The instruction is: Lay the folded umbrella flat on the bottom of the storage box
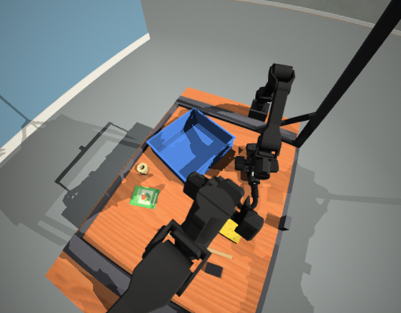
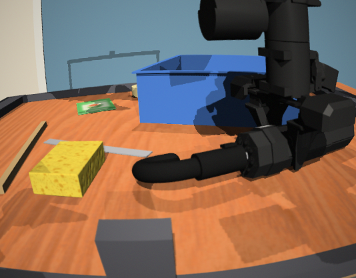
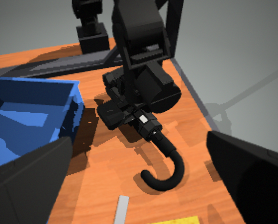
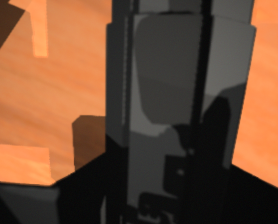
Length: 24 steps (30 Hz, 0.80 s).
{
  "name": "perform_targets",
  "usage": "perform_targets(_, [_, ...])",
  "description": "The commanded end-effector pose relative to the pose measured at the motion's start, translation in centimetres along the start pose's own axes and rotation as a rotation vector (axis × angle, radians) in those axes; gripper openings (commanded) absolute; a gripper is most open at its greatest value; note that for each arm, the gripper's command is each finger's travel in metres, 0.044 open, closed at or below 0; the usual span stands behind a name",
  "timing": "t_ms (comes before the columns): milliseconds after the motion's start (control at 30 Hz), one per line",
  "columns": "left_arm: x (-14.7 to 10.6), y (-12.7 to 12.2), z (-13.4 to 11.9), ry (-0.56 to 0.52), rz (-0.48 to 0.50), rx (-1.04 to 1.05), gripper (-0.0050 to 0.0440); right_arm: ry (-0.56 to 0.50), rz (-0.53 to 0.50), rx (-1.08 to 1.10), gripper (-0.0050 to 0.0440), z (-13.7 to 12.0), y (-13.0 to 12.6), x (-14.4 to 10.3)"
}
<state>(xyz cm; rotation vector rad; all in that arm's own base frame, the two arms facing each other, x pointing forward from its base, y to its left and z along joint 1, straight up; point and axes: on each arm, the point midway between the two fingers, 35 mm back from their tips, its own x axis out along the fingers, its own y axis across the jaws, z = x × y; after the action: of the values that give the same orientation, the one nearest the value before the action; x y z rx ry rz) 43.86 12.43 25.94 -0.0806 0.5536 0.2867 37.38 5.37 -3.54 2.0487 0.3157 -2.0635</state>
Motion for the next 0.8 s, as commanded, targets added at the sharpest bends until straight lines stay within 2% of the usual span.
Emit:
perform_targets(0, [-0.6, 0.1, 0.8, -0.023, 0.002, -0.003, 0.0400, 0.059, 0.009, 0.001, 0.0060, -1.0, 0.2, -4.0])
perform_targets(100, [-0.6, 0.1, 0.8, -0.023, 0.002, -0.003, 0.0400, 0.060, 0.009, 0.001, 0.0000, -0.9, 0.2, -6.6])
perform_targets(267, [-0.6, 0.1, 0.8, -0.023, 0.002, -0.003, 0.0400, 0.060, 0.009, 0.001, -0.0002, -0.6, 0.2, -11.8])
perform_targets(400, [-0.6, 0.1, 0.8, -0.023, 0.002, -0.003, 0.0400, 0.060, 0.009, 0.001, -0.0003, -0.6, 0.2, -13.2])
perform_targets(600, [-0.6, 0.1, 0.8, -0.023, 0.002, -0.003, 0.0400, 0.060, 0.009, 0.001, -0.0013, -0.3, 0.1, -18.9])
perform_targets(767, [-0.6, 0.1, 0.8, -0.023, 0.002, -0.003, 0.0400, 0.037, 0.005, 0.001, -0.0050, -0.3, 0.1, -19.0])
